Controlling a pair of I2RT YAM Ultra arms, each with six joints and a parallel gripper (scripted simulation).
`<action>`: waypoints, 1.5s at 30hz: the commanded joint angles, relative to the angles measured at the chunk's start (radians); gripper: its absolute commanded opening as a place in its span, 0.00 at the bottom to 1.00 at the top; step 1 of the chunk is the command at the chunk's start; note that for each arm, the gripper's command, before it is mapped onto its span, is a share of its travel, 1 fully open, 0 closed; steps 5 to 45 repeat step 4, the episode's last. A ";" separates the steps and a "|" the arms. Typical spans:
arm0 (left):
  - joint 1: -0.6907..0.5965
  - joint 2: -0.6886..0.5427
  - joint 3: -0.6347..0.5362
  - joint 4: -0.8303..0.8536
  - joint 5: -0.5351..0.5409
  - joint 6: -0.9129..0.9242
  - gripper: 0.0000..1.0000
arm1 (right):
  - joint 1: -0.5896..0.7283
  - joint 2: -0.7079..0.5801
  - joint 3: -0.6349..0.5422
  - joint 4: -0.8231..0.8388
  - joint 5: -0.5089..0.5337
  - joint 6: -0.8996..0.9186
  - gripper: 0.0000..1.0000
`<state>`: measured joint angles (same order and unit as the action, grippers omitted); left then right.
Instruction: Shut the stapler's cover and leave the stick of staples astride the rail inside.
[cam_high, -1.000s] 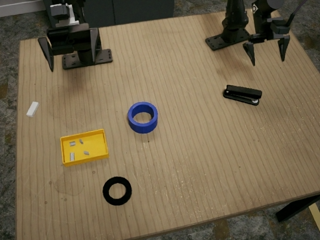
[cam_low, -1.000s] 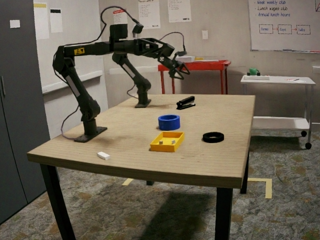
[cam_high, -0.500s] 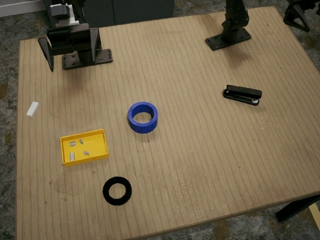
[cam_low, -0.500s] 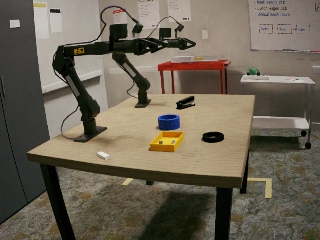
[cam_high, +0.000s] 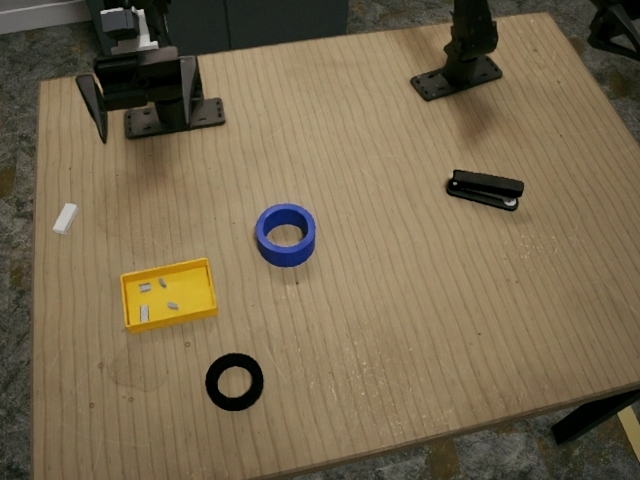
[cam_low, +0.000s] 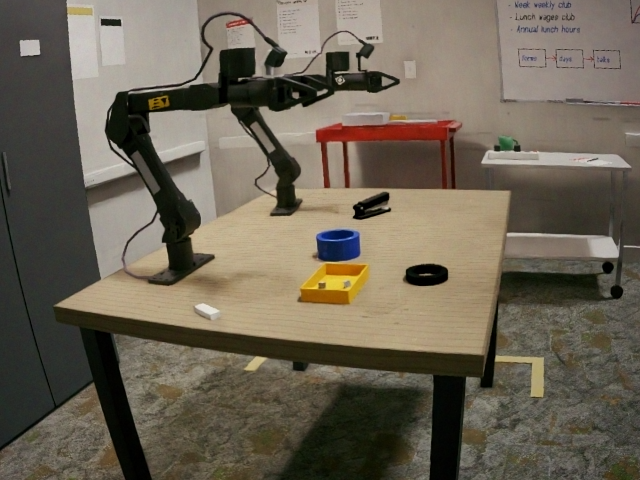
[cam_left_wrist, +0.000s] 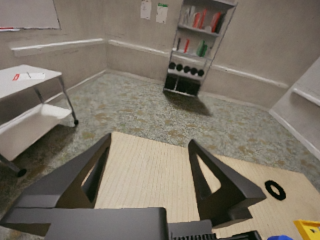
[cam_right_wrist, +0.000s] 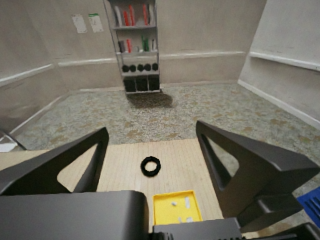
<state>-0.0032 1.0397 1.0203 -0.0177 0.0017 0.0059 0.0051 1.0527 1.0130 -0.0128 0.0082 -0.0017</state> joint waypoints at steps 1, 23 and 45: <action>0.009 0.011 0.040 0.022 -0.002 -0.006 1.00 | -0.005 -0.011 0.036 0.017 -0.008 0.001 1.00; 0.009 0.011 0.040 0.022 -0.002 -0.006 1.00 | -0.005 -0.011 0.036 0.017 -0.008 0.001 1.00; 0.009 0.011 0.040 0.022 -0.002 -0.006 1.00 | -0.005 -0.011 0.036 0.017 -0.008 0.001 1.00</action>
